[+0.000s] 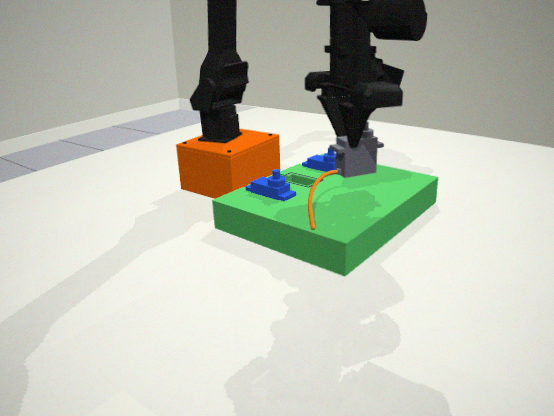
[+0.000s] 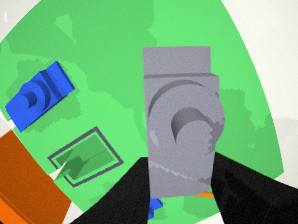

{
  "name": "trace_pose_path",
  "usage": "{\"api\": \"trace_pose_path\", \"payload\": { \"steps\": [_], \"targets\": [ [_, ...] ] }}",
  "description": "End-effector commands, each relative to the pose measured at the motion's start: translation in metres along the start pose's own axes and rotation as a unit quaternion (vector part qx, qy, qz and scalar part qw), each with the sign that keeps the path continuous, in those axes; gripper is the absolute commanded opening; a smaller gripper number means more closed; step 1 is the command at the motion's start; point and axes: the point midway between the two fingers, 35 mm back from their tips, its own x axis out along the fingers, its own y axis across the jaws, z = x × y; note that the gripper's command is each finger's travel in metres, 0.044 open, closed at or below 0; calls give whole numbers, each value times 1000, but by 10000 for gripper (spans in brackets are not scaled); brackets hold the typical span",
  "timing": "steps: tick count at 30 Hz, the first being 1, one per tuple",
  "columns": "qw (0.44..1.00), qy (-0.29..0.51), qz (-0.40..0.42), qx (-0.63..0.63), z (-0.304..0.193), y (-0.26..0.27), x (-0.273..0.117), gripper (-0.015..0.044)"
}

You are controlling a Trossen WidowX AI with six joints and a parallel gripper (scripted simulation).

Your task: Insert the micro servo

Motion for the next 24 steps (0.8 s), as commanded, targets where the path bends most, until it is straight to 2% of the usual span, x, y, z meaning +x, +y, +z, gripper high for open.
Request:
{"api": "trace_pose_path", "payload": {
  "steps": [1,12,24],
  "targets": [
    [997,-1,-1,78,0,0,-1,0],
    [964,-1,0,265,0,0,-1,0],
    [889,-2,0,458,0,0,-1,0]
  ]
}}
